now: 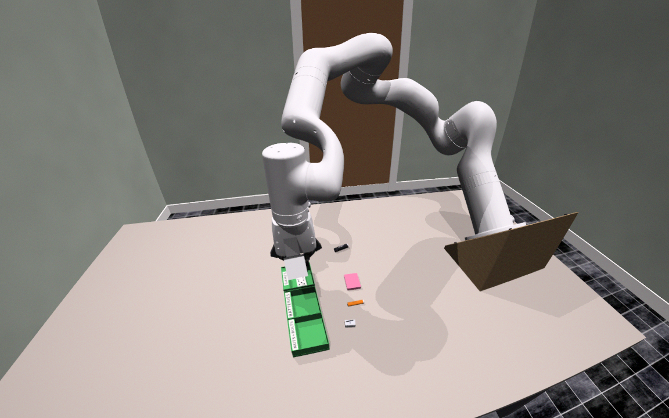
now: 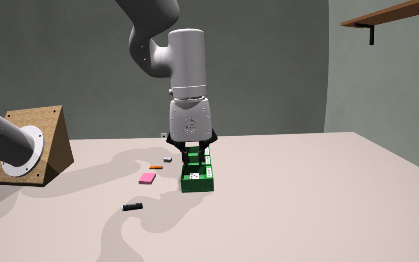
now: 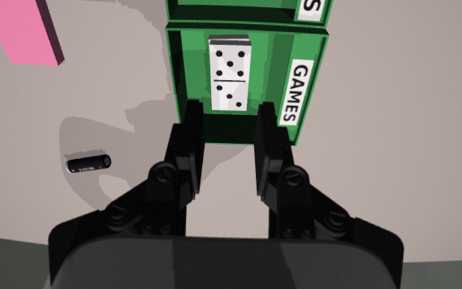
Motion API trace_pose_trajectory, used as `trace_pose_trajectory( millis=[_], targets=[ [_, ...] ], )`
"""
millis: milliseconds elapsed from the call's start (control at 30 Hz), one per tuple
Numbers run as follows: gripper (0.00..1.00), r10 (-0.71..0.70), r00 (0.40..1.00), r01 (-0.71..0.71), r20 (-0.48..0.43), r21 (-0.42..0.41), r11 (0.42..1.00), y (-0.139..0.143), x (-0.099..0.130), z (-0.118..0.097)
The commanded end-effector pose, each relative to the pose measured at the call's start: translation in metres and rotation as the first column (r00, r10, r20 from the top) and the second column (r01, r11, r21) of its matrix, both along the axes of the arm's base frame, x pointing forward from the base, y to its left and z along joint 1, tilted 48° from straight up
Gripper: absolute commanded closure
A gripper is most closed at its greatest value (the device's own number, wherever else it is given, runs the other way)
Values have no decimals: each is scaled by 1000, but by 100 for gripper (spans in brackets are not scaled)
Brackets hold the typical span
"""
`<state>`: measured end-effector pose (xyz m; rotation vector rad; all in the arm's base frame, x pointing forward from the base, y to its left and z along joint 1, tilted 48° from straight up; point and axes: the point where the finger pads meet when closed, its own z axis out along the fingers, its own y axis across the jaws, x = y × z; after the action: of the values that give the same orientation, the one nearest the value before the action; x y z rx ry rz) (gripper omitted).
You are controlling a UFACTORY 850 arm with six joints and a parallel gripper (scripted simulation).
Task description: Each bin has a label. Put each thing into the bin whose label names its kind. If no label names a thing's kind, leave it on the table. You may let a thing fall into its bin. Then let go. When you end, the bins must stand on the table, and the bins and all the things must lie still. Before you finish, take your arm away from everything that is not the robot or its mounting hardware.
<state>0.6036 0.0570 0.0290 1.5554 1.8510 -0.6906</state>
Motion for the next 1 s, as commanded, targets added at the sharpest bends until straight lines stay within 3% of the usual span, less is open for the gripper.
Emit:
trace_pose_trajectory(
  millis=[0, 67, 233, 533, 600, 633, 867, 967],
  targets=[
    [69, 0, 1000, 0, 1, 0, 1000, 1, 0, 1],
    [69, 0, 1000, 0, 1, 0, 1000, 1, 0, 1],
    [72, 141, 977, -146, -157, -15, 989, -19, -30, 21],
    [72, 325, 865, -352, -383, -2, 936, -55, -84, 59],
    [72, 325, 865, -352, -383, -2, 936, -55, -84, 59],
    [72, 377, 810, -415, -449, 15, 910, -59, -90, 63],
    [72, 470, 665, -538, -580, 64, 840, -87, -132, 92],
    [72, 504, 586, -589, -635, 94, 803, -89, -134, 94]
  ],
)
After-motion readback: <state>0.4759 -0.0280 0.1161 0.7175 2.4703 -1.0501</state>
